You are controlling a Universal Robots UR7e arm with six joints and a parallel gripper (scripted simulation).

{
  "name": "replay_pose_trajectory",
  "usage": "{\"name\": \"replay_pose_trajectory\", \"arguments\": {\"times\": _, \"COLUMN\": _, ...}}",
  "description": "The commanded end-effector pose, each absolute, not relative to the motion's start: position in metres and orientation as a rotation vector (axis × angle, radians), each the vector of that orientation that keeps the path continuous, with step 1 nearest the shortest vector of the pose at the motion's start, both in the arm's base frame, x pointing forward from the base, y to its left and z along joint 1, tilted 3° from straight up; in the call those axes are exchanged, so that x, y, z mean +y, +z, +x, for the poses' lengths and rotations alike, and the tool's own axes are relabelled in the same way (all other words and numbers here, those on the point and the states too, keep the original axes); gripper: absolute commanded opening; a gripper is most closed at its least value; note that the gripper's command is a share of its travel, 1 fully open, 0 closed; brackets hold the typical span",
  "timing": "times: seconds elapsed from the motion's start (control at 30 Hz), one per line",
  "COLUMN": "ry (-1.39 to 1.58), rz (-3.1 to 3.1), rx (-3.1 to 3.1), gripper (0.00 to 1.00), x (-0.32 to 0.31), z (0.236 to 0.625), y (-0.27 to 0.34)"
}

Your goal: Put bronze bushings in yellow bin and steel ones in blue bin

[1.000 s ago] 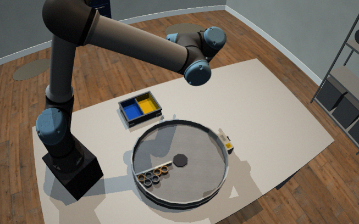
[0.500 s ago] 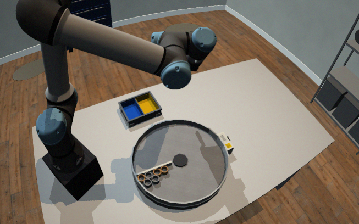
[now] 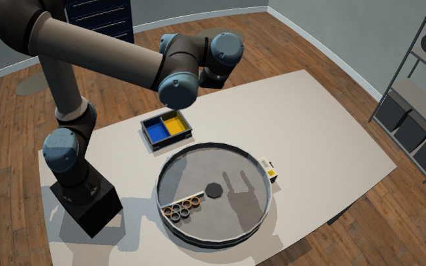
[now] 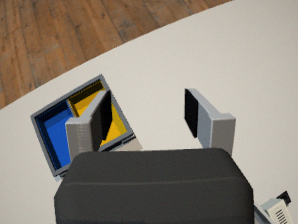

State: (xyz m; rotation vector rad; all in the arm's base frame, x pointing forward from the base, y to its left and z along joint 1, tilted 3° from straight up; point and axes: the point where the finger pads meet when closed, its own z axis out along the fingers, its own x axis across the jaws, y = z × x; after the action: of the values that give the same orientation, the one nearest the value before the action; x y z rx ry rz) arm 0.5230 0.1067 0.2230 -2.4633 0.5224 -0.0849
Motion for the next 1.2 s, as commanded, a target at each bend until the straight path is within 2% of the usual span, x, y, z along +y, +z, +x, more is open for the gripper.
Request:
{"name": "replay_pose_trajectory", "arguments": {"times": 0.0, "ry": -0.086, "rz": -2.463, "rx": 0.52, "gripper": 1.0, "x": 0.091, "z": 0.493, "y": 0.234}}
{"name": "replay_pose_trajectory", "arguments": {"times": 0.17, "ry": -0.086, "rz": -2.463, "rx": 0.52, "gripper": 1.0, "x": 0.078, "z": 0.466, "y": 0.242}}
{"name": "replay_pose_trajectory", "arguments": {"times": 0.33, "ry": -0.086, "rz": -2.463, "rx": 0.52, "gripper": 1.0, "x": 0.078, "z": 0.466, "y": 0.242}}
{"name": "replay_pose_trajectory", "arguments": {"times": 0.43, "ry": -0.086, "rz": -2.463, "rx": 0.52, "gripper": 1.0, "x": 0.064, "z": 0.438, "y": 0.251}}
{"name": "replay_pose_trajectory", "arguments": {"times": 0.57, "ry": -0.086, "rz": -2.463, "rx": 0.52, "gripper": 1.0, "x": 0.055, "z": 0.419, "y": 0.257}}
{"name": "replay_pose_trajectory", "arguments": {"times": 0.97, "ry": -0.086, "rz": -2.463, "rx": 0.52, "gripper": 1.0, "x": 0.055, "z": 0.419, "y": 0.257}}
{"name": "replay_pose_trajectory", "arguments": {"times": 1.17, "ry": -0.077, "rz": -2.671, "rx": 0.614, "gripper": 1.0, "x": 0.056, "z": 0.42, "y": 0.256}}
